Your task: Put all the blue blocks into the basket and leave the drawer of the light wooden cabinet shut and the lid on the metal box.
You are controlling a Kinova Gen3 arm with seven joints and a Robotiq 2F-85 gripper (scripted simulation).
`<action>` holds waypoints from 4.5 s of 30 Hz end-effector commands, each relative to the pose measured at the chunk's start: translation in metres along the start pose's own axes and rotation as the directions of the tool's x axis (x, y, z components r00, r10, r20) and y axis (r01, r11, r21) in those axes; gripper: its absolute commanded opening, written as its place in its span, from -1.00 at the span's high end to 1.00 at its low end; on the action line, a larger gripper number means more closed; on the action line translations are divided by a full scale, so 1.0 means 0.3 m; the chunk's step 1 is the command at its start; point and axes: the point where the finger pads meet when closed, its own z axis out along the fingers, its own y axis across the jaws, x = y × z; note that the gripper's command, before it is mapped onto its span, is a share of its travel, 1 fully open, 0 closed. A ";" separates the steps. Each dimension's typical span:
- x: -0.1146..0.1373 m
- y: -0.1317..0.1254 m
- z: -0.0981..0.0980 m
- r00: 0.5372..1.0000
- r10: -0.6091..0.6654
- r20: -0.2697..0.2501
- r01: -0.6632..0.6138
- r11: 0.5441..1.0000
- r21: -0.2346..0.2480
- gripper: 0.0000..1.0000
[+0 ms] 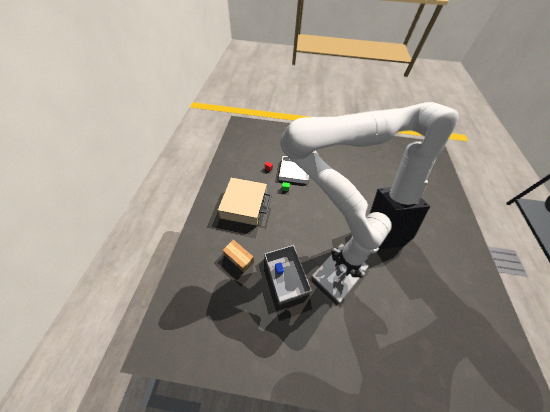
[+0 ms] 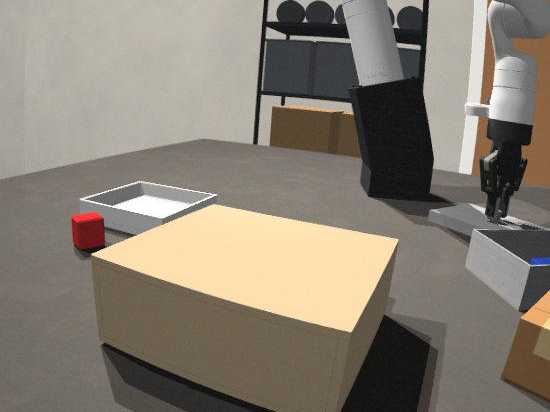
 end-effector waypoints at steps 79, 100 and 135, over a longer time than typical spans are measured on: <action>-0.010 0.004 -0.488 1.000 -0.002 0.008 0.002 1.000 -0.004 0.21; -0.213 0.083 -0.497 0.984 -0.058 0.171 0.073 0.994 -0.085 0.21; -0.836 0.413 -0.831 0.418 -0.464 0.781 0.710 0.703 0.038 0.21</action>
